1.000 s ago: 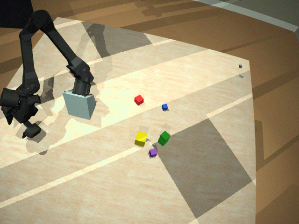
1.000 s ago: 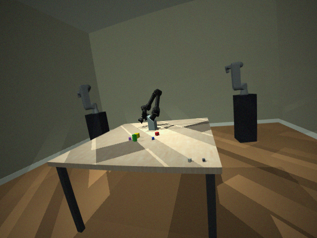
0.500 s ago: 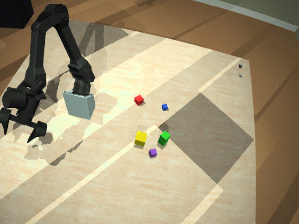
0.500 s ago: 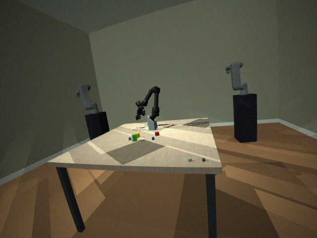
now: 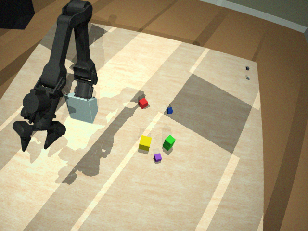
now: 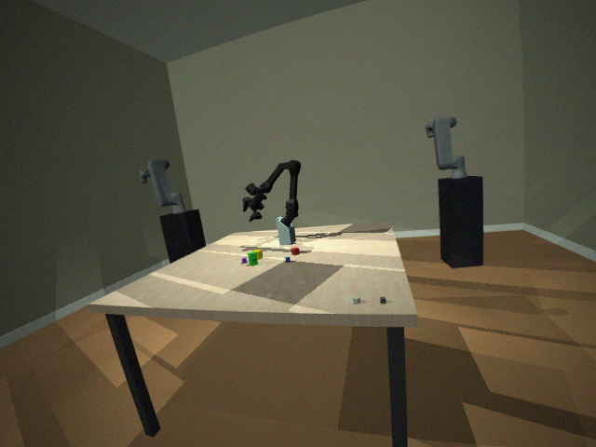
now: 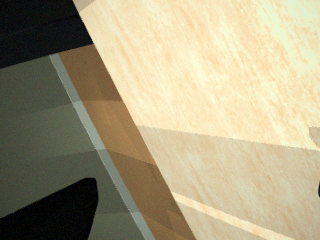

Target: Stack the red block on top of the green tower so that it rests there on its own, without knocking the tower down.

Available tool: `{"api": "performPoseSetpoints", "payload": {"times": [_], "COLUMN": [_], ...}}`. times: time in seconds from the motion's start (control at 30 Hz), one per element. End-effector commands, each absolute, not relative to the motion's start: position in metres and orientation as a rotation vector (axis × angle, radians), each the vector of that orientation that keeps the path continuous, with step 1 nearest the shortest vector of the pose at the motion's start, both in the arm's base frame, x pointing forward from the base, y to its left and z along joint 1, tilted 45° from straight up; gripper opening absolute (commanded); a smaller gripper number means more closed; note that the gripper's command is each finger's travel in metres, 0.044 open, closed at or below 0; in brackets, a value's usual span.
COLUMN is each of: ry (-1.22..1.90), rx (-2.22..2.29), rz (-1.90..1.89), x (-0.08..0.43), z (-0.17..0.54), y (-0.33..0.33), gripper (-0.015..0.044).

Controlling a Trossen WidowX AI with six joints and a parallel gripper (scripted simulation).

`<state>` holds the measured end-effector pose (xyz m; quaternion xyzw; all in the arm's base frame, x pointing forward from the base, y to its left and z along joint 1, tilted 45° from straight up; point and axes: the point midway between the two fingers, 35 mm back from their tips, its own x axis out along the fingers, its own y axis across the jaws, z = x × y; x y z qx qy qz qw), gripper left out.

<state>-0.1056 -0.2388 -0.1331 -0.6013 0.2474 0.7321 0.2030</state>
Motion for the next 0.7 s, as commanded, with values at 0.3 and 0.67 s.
{"api": "performPoseSetpoints", "payload": {"times": [0.3,0.67], "ry": [0.121,-0.499], "rx": [-2.222,-2.617], "rz": [2.200,2.192], "x": [0.006,0.101], "z": [-0.101,-0.069], "y": [-0.267,-0.249], "gripper": [0.0440,0.0440]}}
